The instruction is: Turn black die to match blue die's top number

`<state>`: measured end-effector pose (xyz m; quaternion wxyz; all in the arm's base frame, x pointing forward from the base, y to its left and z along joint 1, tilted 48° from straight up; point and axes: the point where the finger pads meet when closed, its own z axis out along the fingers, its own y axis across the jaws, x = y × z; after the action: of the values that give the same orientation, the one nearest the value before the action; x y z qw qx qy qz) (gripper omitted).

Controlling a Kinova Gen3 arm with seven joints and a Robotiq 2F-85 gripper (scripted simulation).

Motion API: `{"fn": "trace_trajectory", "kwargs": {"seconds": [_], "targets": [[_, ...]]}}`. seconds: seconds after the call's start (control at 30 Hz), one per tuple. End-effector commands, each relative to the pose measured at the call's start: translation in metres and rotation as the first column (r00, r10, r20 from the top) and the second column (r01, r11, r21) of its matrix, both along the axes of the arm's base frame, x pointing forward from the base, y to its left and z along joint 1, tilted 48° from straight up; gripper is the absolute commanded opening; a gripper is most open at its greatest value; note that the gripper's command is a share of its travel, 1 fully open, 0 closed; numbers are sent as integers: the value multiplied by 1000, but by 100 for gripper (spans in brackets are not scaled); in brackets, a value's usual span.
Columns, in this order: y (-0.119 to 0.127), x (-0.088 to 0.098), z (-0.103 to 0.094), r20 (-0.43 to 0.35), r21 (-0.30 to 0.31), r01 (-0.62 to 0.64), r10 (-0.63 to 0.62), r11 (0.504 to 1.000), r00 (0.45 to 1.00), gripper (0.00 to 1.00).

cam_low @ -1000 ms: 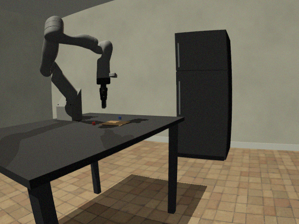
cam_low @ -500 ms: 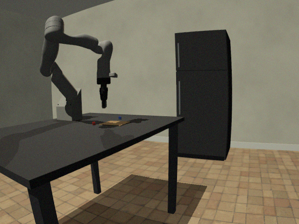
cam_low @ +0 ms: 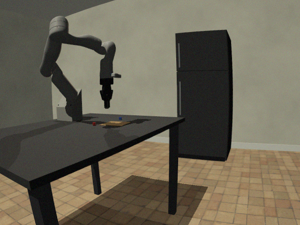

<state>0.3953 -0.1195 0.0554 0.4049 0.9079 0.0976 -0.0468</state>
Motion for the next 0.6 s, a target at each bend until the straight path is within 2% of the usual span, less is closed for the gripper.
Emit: {"fn": "trace_trajectory", "kwargs": {"seconds": [0.0, 0.23, 0.47, 0.57], "targets": [[5, 0, -4, 18, 1, 13, -13, 1000, 1000, 11], [18, 2, -20, 179, 15, 158, -159, 987, 971, 11], [31, 2, -35, 336, 52, 300, -299, 953, 893, 11], [33, 2, -37, 356, 59, 318, -317, 946, 879, 11]]}}
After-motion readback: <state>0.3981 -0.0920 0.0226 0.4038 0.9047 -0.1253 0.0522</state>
